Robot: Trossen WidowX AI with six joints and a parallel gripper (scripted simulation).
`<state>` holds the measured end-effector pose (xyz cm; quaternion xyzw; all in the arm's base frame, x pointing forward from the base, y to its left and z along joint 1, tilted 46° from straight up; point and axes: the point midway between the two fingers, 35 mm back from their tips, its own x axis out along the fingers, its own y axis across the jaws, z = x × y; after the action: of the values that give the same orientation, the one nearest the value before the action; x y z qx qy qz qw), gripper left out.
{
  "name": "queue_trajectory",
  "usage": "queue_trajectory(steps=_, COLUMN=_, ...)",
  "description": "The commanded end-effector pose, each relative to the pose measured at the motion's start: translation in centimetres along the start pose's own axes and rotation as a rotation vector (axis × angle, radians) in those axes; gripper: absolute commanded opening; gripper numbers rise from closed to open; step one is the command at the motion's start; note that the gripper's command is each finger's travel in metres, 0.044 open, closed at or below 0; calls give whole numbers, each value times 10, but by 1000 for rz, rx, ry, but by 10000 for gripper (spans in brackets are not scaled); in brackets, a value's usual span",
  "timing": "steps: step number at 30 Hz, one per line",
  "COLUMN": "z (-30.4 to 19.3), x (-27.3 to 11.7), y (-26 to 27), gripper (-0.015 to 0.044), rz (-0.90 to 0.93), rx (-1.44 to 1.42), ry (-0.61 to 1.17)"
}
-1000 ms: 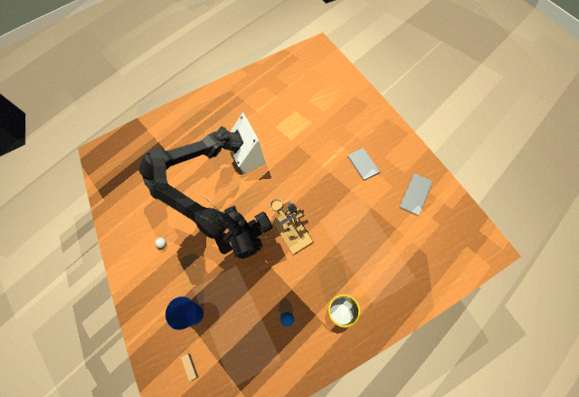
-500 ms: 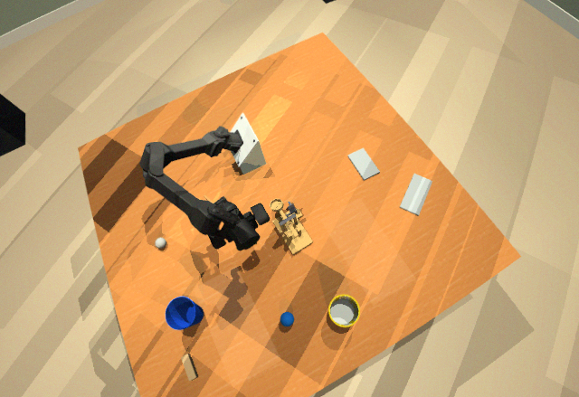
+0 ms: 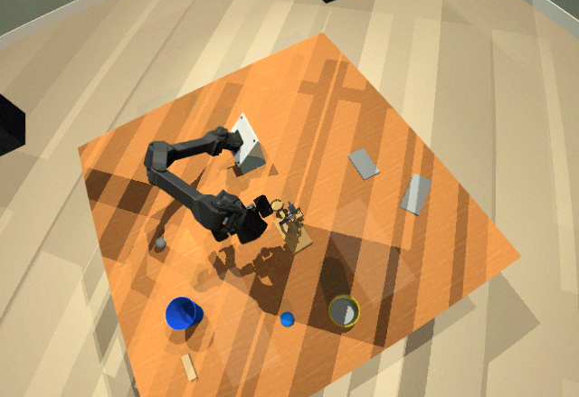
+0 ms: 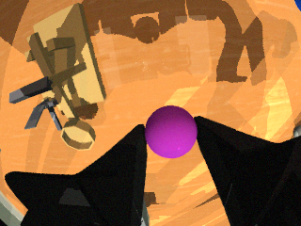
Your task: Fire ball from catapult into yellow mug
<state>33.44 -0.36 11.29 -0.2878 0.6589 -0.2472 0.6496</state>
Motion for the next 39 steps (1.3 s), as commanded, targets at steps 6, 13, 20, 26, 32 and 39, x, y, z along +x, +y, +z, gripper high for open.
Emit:
queue_trajectory(steps=6, z=-11, x=17, y=58, gripper=0, rz=17, rx=-29, ry=131)
queue_trajectory(steps=13, z=-25, x=28, y=95, gripper=0, rz=4, rx=-38, ry=230)
queue_trajectory(steps=20, z=-40, x=37, y=120, gripper=0, rz=-21, rx=-40, ry=308)
queue_trajectory(steps=26, z=-39, x=42, y=118, gripper=0, rz=-21, rx=-40, ry=308)
queue_trajectory(steps=32, z=-39, x=52, y=118, gripper=0, rz=-22, rx=-40, ry=308)
queue_trajectory(steps=39, z=-38, x=59, y=118, gripper=0, rz=-22, rx=-40, ry=308)
